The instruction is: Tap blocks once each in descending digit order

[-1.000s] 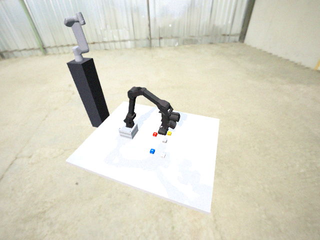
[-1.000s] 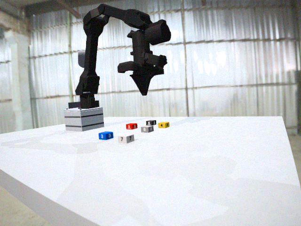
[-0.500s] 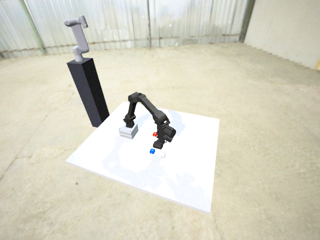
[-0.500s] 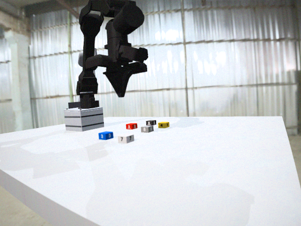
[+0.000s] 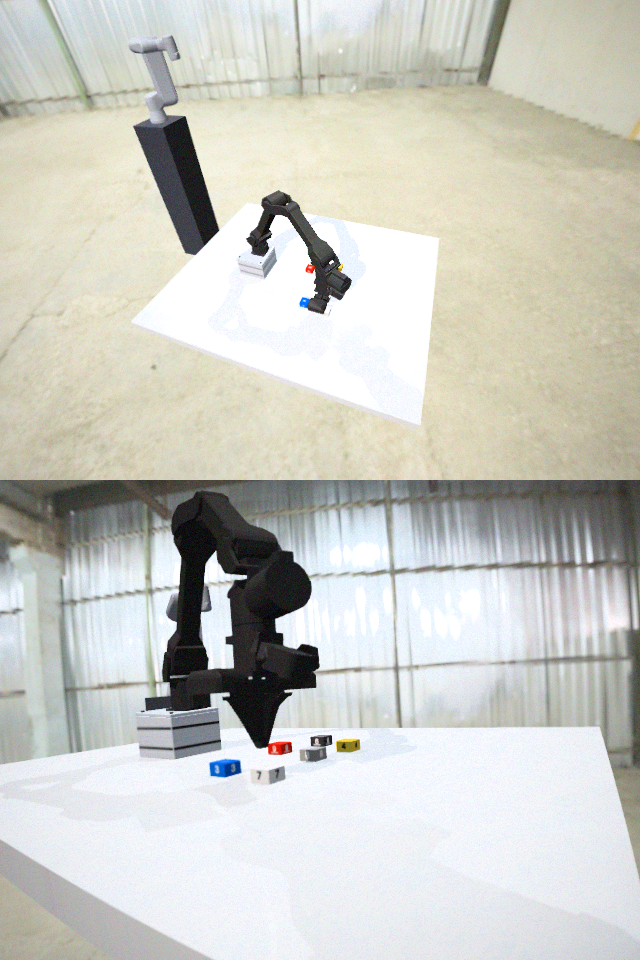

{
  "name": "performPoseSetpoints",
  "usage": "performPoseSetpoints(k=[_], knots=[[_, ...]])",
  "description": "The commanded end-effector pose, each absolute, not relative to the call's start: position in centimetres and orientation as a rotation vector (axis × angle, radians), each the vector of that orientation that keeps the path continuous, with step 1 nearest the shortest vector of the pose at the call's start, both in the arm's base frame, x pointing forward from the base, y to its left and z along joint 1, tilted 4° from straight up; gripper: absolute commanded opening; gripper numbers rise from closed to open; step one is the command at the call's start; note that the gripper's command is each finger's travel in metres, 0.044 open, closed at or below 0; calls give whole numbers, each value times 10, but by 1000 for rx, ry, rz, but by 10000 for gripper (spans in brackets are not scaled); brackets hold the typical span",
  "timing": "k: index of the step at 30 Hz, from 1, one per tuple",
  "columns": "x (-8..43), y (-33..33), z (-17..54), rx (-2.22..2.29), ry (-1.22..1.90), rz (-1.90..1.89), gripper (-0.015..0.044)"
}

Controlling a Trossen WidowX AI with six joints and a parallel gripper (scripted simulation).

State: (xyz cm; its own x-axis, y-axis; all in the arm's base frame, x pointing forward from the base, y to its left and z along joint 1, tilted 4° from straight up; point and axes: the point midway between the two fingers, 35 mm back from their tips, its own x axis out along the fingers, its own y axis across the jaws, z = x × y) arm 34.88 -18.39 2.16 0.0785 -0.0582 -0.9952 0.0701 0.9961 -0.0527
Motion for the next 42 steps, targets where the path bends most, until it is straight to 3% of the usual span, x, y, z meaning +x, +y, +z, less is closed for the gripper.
performPoseSetpoints(k=[1, 23, 33, 38, 42], knots=[[349, -184, 16, 10, 1487, -90, 20], [351, -185, -7, 10, 1487, -90, 20], [349, -183, 26, 10, 1487, -90, 20], [343, -179, 100, 9, 1487, -90, 20], [342, -179, 104, 10, 1487, -90, 20]])
